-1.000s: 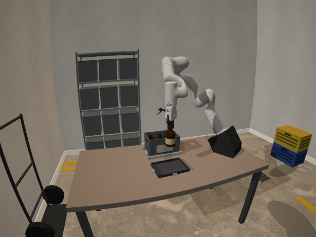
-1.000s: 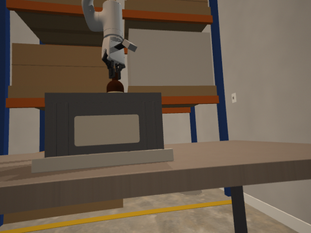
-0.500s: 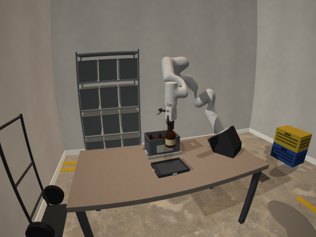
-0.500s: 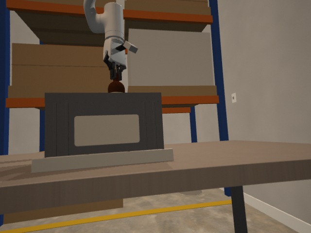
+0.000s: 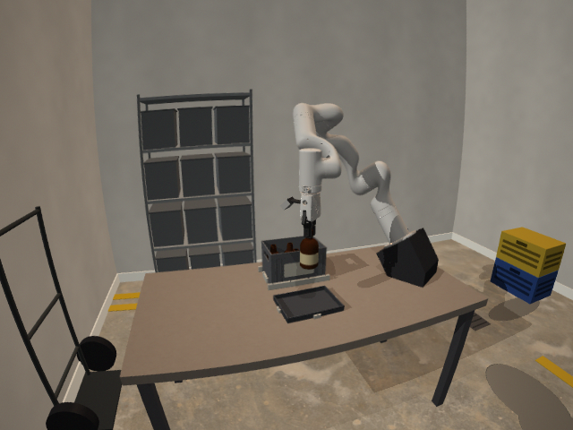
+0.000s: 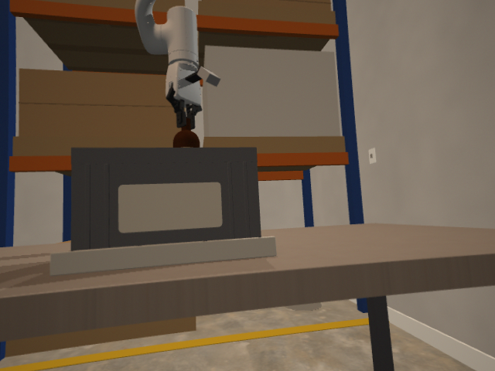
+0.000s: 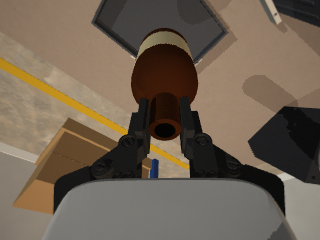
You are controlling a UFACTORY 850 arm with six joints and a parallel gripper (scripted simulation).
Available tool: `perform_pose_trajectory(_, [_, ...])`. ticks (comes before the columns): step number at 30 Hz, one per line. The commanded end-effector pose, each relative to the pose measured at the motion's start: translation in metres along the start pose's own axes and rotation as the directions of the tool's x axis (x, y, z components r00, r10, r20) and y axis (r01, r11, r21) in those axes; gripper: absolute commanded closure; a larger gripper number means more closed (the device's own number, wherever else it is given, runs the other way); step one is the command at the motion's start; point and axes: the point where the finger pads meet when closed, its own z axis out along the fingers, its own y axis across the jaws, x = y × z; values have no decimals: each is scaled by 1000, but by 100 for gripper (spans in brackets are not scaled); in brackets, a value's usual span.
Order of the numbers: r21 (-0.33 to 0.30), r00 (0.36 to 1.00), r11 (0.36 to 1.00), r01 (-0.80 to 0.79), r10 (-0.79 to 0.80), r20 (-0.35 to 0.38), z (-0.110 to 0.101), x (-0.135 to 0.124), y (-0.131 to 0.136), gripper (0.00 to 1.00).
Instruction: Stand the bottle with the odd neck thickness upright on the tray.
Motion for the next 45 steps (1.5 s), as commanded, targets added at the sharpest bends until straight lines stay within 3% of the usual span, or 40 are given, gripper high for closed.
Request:
perform_pose_trajectory(1, [2, 1000, 1000, -1, 1, 0, -1, -1, -2, 100])
perform_pose_trajectory(45, [2, 1000, 1000, -1, 1, 0, -1, -3, -7, 100])
